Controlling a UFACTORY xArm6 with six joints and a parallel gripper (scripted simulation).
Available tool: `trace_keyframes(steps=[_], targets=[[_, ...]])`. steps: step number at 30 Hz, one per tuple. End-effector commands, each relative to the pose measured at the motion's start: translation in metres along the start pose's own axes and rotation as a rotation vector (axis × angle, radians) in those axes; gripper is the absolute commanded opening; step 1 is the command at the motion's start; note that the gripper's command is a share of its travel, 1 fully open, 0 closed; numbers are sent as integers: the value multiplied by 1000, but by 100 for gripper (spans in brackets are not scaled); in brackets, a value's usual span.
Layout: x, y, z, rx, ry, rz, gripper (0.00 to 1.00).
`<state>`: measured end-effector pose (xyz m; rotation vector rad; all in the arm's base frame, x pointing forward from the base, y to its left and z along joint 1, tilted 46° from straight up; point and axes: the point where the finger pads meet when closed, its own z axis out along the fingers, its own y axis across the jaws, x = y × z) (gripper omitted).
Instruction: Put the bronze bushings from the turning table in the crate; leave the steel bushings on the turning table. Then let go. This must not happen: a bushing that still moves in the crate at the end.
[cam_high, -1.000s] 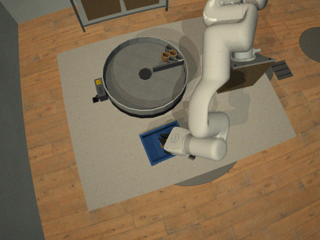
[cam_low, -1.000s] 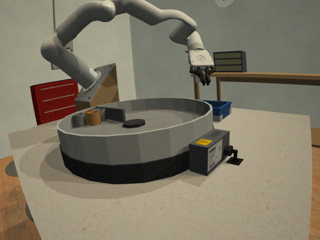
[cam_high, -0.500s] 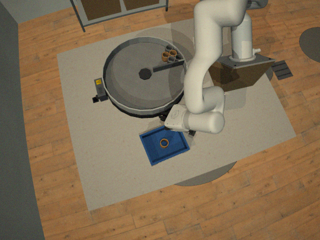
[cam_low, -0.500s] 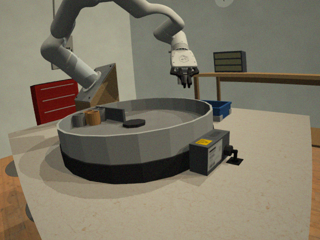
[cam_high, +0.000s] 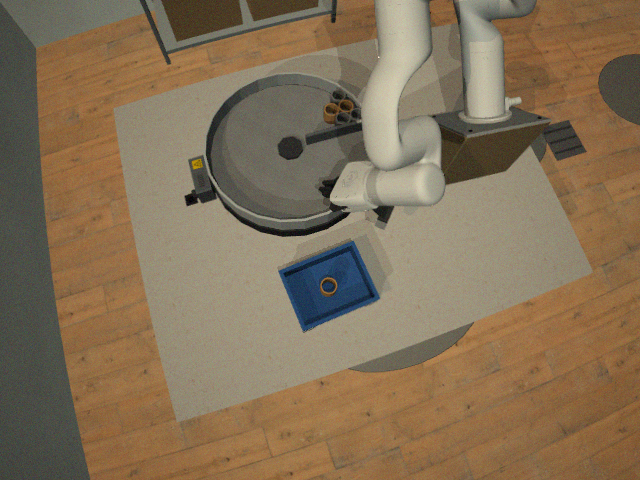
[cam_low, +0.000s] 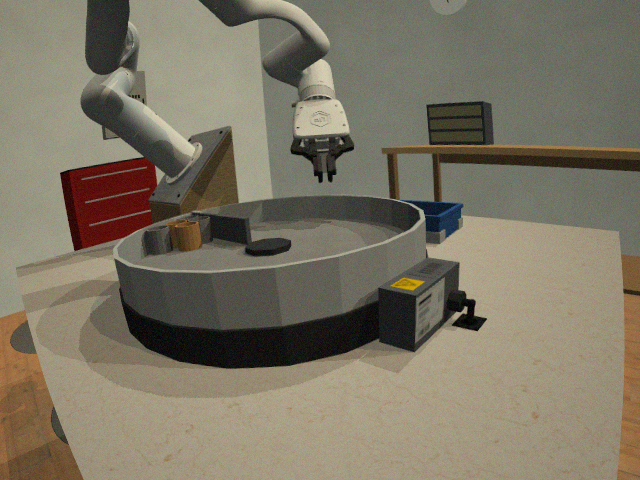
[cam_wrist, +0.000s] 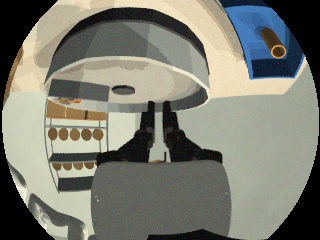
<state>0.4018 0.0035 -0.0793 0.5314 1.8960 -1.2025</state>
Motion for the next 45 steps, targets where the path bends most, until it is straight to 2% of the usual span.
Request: trace_keyframes(steps=[1, 12, 14, 16, 27, 45], targets=[[-17, -36, 10, -19, 3, 5, 10], [-42, -109, 34, -19, 3, 5, 10], [-42, -109, 34, -19, 3, 5, 10], [-51, -133, 42, -19, 4, 5, 10], [-73, -198, 63, -19, 3, 5, 10], [-75, -205, 65, -19, 3, 5, 10]])
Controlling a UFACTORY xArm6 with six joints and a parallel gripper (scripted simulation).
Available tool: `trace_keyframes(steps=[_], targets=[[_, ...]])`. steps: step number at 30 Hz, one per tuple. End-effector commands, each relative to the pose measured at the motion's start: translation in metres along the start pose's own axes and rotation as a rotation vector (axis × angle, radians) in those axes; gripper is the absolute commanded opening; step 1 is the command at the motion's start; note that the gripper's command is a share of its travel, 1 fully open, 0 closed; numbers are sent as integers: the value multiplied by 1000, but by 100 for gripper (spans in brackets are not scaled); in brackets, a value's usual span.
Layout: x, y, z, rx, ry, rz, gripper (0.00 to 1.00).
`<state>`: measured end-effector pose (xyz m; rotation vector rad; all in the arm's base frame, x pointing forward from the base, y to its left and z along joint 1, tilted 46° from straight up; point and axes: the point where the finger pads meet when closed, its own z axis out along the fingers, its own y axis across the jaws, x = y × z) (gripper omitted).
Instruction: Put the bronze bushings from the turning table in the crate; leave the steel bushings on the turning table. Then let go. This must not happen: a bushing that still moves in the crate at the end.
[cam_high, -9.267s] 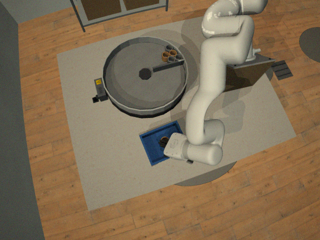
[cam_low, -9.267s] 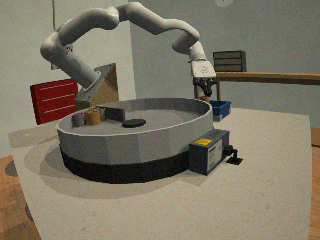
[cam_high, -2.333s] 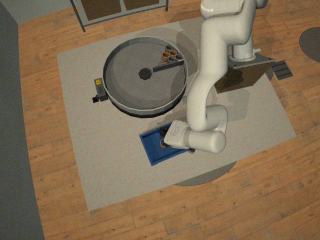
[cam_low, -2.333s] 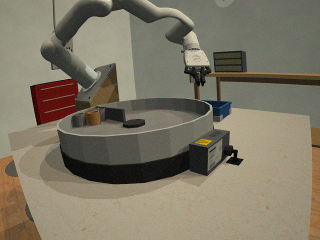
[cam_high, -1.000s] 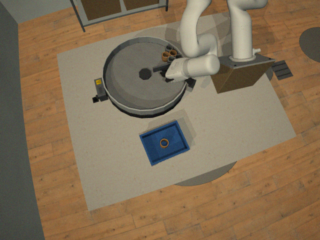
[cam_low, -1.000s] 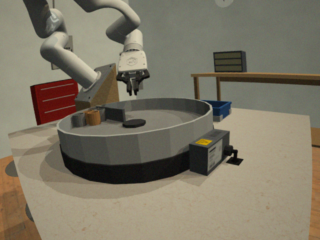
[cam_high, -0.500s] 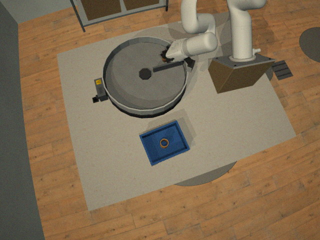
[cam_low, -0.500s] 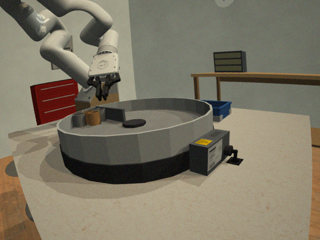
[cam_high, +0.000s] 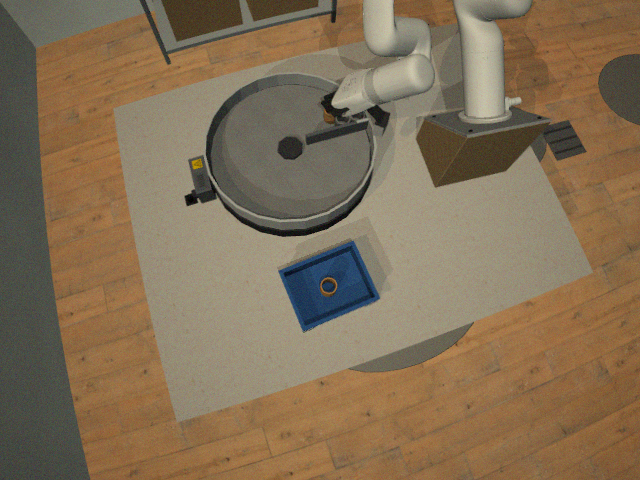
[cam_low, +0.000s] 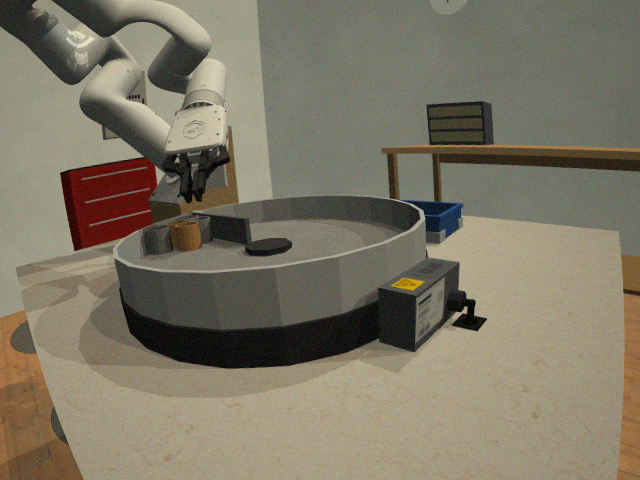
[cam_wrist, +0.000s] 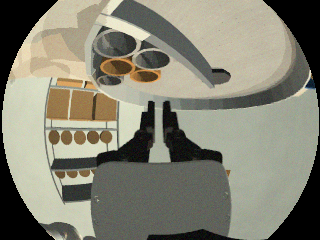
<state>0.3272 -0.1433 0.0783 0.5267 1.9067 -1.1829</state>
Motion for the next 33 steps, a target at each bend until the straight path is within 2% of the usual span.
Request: trace_keyframes(steps=[1, 22, 28, 33], targets=[[-1, 0, 0, -1, -1, 2, 10], [-3, 0, 2, -1, 0, 2, 10], [11, 0, 17, -1, 0, 2, 10], [12, 0, 19, -1, 0, 2, 10]])
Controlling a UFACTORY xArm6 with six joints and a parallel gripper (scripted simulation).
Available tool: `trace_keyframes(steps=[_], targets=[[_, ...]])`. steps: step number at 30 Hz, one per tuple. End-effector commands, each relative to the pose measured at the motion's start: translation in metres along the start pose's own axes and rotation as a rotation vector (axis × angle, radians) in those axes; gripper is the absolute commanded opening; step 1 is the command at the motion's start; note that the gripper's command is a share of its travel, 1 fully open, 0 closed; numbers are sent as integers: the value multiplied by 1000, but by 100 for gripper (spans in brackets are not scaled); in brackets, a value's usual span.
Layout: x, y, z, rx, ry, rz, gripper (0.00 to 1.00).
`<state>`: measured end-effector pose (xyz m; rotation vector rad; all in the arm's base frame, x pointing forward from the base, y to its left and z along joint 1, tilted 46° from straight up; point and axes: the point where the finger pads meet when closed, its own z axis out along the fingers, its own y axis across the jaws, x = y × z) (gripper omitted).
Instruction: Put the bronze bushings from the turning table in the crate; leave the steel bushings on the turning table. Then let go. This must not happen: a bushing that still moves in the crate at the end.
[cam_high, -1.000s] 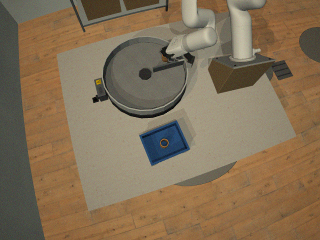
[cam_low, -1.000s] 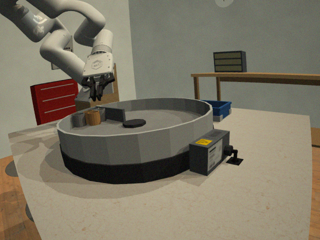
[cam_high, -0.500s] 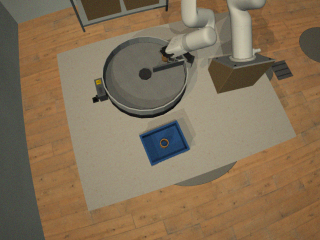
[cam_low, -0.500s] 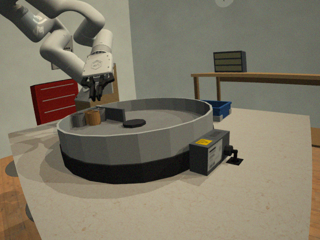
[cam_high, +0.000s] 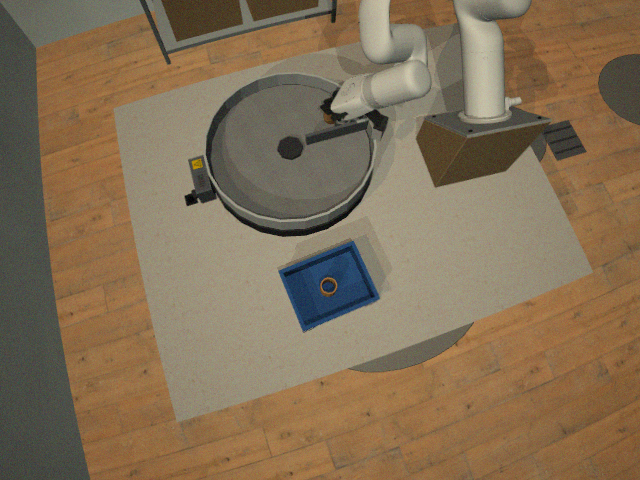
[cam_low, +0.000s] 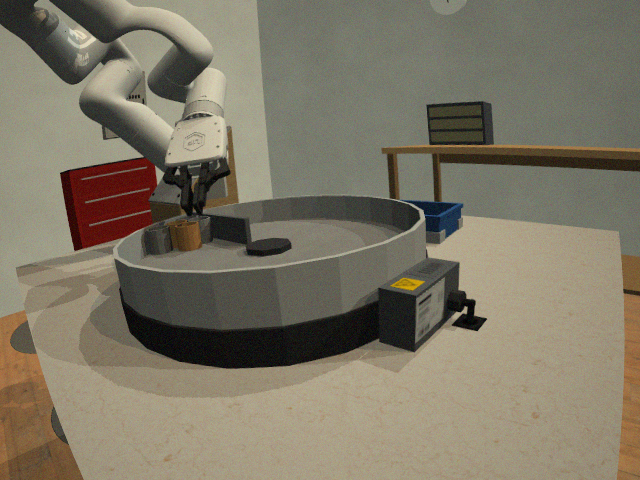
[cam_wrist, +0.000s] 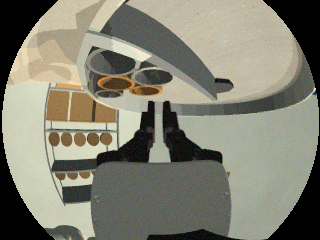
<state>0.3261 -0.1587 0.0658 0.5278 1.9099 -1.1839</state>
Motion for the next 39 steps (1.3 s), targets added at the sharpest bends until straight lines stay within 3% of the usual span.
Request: trace_keyframes(steps=[1, 39], targets=[[0, 1, 3, -2, -3, 3, 10], [10, 1, 15, -2, -4, 3, 10]])
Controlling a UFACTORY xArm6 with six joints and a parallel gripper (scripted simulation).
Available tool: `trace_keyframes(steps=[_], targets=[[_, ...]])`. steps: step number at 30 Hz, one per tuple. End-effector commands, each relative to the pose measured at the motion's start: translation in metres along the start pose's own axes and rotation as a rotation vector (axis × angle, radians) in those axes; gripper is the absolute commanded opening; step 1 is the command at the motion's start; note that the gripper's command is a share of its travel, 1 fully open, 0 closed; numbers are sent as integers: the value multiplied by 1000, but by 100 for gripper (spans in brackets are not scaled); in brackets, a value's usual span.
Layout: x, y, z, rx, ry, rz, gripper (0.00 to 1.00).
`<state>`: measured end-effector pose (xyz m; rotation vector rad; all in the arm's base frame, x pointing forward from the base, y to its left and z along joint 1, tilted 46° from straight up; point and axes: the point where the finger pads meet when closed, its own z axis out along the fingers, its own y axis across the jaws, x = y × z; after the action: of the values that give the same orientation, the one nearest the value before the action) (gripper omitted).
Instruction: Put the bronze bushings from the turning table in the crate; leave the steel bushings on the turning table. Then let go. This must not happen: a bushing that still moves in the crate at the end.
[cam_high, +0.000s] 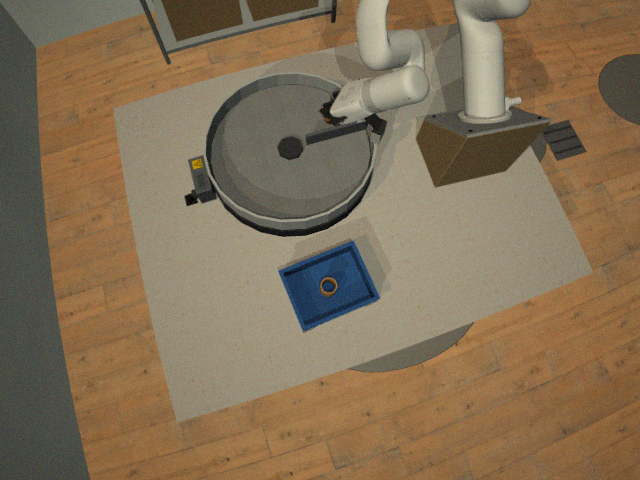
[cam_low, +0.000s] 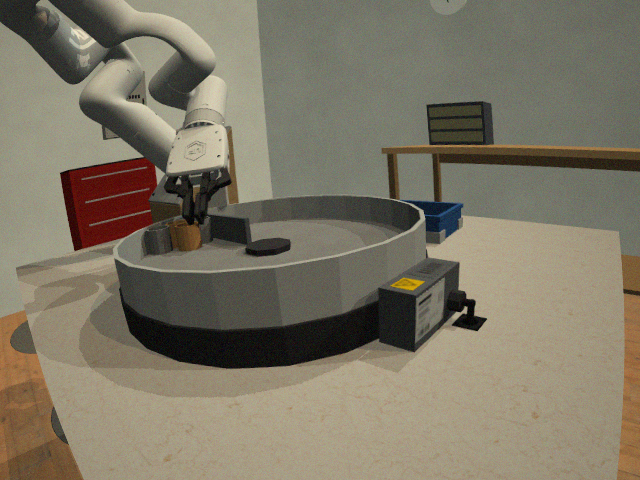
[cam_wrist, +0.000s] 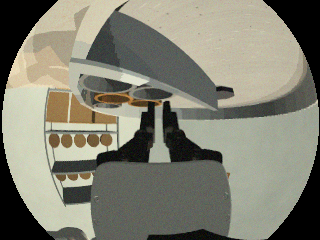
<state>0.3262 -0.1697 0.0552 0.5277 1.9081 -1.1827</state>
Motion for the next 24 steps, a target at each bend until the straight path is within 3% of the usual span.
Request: trace_keyframes(steps=[1, 24], targets=[[2, 1, 3, -1, -2, 2, 10], [5, 1, 7, -1, -2, 2, 10]])
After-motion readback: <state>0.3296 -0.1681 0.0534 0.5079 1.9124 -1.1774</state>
